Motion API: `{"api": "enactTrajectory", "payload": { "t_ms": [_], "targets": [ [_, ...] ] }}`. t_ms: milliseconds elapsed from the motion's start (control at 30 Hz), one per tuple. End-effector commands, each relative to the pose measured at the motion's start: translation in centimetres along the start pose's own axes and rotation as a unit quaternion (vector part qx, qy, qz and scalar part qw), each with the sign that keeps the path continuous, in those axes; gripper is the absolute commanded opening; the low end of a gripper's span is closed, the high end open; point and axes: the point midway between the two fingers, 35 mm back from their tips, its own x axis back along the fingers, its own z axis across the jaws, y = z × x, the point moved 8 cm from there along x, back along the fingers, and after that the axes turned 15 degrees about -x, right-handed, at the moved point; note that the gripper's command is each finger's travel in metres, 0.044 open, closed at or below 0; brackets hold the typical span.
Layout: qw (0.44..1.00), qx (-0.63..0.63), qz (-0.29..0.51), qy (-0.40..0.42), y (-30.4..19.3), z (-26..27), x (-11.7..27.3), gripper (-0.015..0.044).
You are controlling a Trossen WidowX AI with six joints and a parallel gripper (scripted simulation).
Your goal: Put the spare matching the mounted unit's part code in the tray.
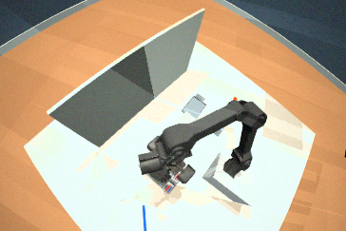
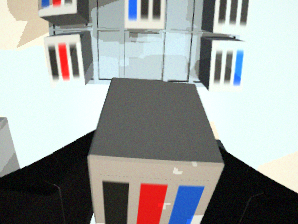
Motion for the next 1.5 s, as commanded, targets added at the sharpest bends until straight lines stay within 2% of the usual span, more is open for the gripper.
{"api": "enactTrajectory", "payload": {
  "t_ms": [0,733,1100,1467],
  "targets": [
    [1.000,-0.002,-0.004,0.006,-1.1,-2.0,0.3,0.0000],
    [0.999,-0.018,-0.042,0.014,-13.2,-14.0,0.9,0.0000],
    [0.999,-0.024,-0.040,-0.003,-19.9,-16.9,0.7,0.0000],
    [1.000,-0.010,0.001,-0.005,-28.1,-18.9,0.5,0.0000]
  ]
}}
